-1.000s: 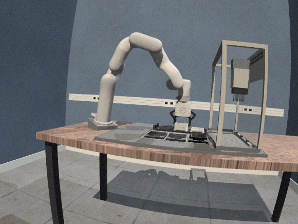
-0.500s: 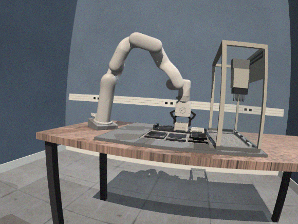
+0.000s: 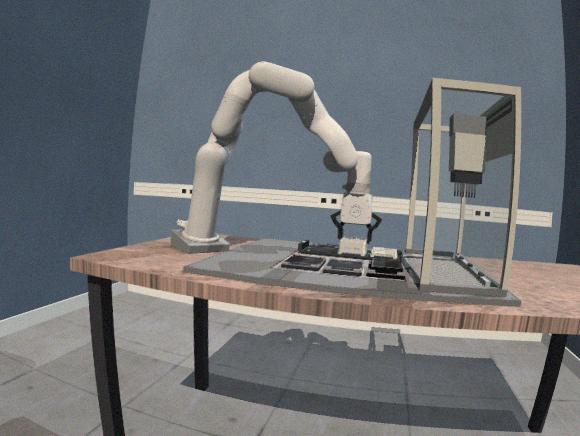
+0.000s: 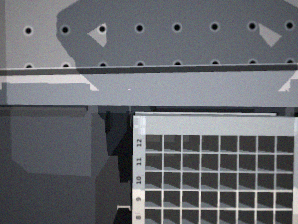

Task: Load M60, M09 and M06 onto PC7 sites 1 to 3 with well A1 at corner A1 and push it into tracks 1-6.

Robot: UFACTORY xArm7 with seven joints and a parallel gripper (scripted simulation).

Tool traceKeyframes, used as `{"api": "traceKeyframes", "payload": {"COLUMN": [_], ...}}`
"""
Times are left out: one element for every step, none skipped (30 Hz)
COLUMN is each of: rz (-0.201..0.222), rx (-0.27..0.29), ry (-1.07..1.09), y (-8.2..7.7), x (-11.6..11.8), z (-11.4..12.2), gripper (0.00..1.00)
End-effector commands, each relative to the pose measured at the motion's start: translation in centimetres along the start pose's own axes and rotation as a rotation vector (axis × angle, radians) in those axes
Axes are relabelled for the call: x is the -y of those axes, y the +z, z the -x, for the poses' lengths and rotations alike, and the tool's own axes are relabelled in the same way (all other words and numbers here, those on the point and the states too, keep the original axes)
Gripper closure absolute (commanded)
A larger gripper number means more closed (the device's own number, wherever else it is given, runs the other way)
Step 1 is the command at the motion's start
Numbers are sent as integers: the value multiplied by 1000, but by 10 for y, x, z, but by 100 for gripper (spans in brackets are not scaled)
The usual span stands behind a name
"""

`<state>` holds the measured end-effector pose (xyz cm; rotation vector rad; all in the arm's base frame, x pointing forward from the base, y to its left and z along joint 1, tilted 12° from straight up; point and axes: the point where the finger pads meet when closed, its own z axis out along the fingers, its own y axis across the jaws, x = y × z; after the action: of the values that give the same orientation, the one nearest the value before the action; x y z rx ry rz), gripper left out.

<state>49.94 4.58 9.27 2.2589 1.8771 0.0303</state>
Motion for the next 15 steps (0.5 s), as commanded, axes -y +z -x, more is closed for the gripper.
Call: {"api": "traceKeyframes", "payload": {"rz": [3, 3, 3, 3, 3, 3, 3, 3, 3, 3, 3, 3, 3, 3, 3], "rx": [-1, -1, -1, -1, -1, -1, -1, -1, -1, -1, -1, -1, -1, -1, -1], "ry": [0, 0, 0, 0, 0, 0, 0, 0, 0, 0, 0, 0, 0, 0, 0], "y": [-7, -9, -11, -12, -14, -14, -14, -16, -17, -19, -21, -22, -24, -26, -27], "x": [-1, -1, -1, -1, -1, -1, -1, -1, -1, -1, -1, -1, -1, -1, -1], "z": [-1, -1, -1, -1, -1, -1, -1, -1, 0, 0, 0, 0, 0, 0, 0], "gripper": [0, 0, 0, 0, 0, 0, 0, 0, 0, 0, 0, 0, 0, 0, 0]}}
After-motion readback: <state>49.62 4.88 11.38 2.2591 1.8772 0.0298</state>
